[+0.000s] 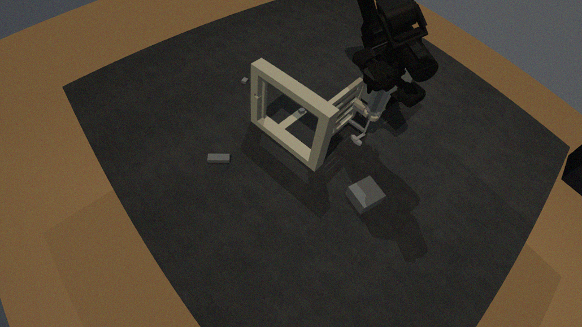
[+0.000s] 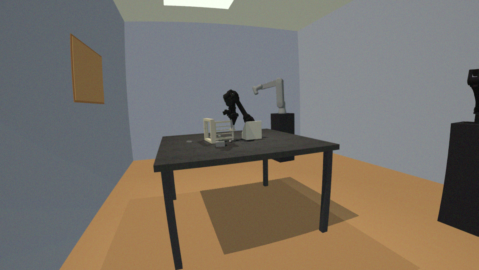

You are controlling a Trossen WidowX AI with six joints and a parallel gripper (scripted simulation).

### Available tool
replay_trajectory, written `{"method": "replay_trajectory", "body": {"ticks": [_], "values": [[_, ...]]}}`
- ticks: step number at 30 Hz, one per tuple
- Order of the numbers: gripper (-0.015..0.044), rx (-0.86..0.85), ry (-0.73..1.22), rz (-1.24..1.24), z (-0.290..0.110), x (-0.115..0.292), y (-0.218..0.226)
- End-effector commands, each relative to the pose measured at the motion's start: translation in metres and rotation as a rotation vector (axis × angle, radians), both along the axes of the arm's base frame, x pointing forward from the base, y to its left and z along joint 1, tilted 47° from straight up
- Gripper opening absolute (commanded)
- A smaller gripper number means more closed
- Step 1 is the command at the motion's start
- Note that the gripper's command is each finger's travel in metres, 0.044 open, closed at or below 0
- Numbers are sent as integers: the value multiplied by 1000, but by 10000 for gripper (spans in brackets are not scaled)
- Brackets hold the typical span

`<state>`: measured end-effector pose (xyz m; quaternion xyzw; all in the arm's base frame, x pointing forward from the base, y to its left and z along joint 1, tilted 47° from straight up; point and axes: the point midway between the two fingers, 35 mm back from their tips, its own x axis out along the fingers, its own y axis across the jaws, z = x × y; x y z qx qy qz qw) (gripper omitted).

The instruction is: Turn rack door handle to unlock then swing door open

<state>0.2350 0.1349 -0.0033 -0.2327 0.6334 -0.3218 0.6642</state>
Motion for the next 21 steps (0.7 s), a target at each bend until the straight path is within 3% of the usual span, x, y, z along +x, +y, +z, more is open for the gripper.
{"method": "replay_trajectory", "body": {"ticks": [1,21], "values": [[298,9,-7,-1,4,2,7],[298,8,1,12,21,3,26]]}}
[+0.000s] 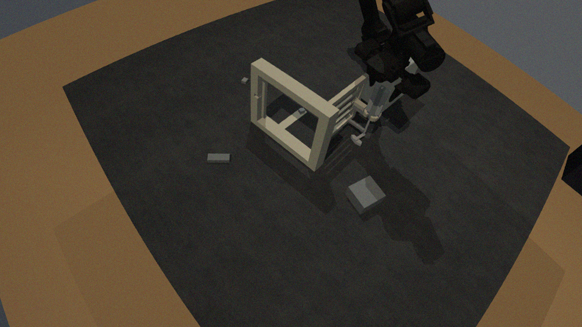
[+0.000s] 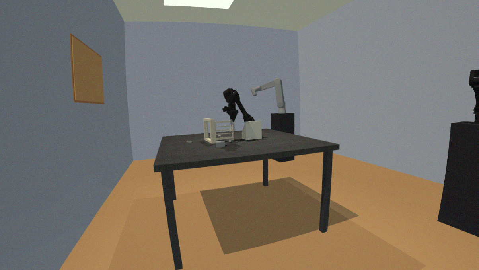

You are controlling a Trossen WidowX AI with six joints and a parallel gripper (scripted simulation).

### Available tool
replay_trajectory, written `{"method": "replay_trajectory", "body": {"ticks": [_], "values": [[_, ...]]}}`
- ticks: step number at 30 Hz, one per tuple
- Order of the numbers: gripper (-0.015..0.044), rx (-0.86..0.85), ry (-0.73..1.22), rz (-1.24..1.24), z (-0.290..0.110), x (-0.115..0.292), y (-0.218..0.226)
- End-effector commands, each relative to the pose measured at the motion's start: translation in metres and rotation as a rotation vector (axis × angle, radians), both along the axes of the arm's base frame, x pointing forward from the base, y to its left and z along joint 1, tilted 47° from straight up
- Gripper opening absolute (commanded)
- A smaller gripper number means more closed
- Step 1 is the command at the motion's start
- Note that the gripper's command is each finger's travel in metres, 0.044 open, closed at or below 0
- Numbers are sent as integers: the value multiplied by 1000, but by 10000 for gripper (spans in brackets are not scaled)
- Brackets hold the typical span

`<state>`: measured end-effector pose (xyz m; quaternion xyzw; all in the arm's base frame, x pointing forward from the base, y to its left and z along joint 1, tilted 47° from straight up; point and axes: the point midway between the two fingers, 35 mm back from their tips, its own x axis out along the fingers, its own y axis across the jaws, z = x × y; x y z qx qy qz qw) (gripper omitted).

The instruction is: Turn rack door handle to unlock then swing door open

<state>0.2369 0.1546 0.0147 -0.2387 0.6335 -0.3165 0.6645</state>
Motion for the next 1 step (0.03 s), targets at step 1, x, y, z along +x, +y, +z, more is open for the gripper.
{"method": "replay_trajectory", "body": {"ticks": [1], "values": [[298,9,-5,-2,4,1,7]]}}
